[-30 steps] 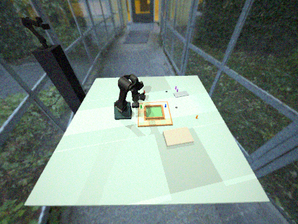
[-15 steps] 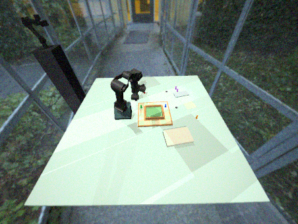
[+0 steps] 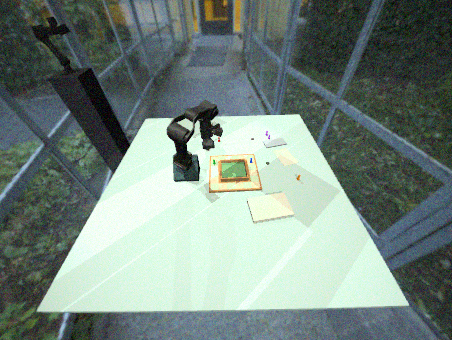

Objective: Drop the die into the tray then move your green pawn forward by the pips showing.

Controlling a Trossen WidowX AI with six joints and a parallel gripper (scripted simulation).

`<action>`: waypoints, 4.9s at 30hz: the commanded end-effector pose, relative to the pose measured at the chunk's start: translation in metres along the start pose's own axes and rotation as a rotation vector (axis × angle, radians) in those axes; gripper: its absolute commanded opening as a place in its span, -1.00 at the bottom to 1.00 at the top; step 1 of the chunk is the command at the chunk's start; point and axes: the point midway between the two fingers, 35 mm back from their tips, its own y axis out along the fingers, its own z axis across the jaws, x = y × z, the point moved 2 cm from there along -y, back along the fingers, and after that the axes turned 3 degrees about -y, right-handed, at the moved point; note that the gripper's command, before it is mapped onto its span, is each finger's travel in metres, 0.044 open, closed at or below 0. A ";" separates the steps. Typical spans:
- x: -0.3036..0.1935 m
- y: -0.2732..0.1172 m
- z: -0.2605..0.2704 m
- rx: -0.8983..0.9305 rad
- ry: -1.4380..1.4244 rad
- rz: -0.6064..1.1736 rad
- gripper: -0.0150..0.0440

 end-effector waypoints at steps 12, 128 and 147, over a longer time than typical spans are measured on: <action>0.040 0.002 -0.016 0.027 -0.363 -0.020 -0.49; 0.116 0.018 -0.140 0.522 -1.313 -0.732 -0.40; 0.115 -0.010 -0.129 0.480 -1.332 -0.569 1.00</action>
